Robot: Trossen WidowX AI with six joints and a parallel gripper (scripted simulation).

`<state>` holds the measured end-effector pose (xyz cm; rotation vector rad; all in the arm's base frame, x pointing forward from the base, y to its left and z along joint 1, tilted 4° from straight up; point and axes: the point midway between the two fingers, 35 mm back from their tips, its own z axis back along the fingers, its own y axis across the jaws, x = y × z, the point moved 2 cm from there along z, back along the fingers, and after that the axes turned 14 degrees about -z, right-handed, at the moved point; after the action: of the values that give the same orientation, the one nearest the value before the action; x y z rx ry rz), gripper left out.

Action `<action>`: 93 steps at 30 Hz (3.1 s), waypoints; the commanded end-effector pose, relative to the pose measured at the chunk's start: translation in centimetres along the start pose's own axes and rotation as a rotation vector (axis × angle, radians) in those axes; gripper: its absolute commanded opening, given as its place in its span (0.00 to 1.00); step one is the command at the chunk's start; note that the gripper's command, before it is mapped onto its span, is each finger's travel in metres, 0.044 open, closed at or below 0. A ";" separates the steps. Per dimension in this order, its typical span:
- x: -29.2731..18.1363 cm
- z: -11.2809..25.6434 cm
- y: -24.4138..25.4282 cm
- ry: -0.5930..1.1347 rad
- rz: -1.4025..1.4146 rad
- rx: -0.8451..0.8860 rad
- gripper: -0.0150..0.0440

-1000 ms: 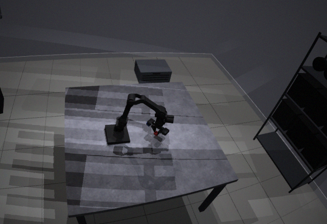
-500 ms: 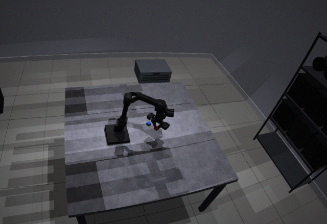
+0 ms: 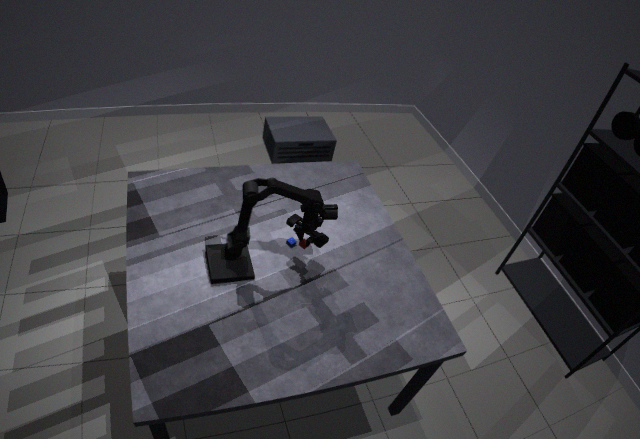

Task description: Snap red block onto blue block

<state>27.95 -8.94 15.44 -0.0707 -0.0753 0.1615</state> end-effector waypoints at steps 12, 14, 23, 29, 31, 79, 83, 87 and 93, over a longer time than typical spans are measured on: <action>1.6 -2.7 6.5 0.006 -0.089 0.006 0.25; 1.7 -3.0 7.4 0.006 -0.101 0.007 0.25; 1.8 -4.1 10.3 0.005 -0.139 0.009 0.25; 2.1 -6.2 10.2 0.005 -0.139 0.009 0.25; 2.1 -6.3 10.2 0.005 -0.139 0.009 0.25; 2.1 -8.2 10.4 0.002 -0.135 0.011 0.25; 2.1 -8.2 10.4 0.002 -0.135 0.011 0.34; 2.1 -8.2 10.4 0.002 -0.135 0.011 0.52; 2.1 -8.2 10.4 0.002 -0.135 0.011 0.63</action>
<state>29.08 1.17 6.67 -0.0540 -0.0788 0.0265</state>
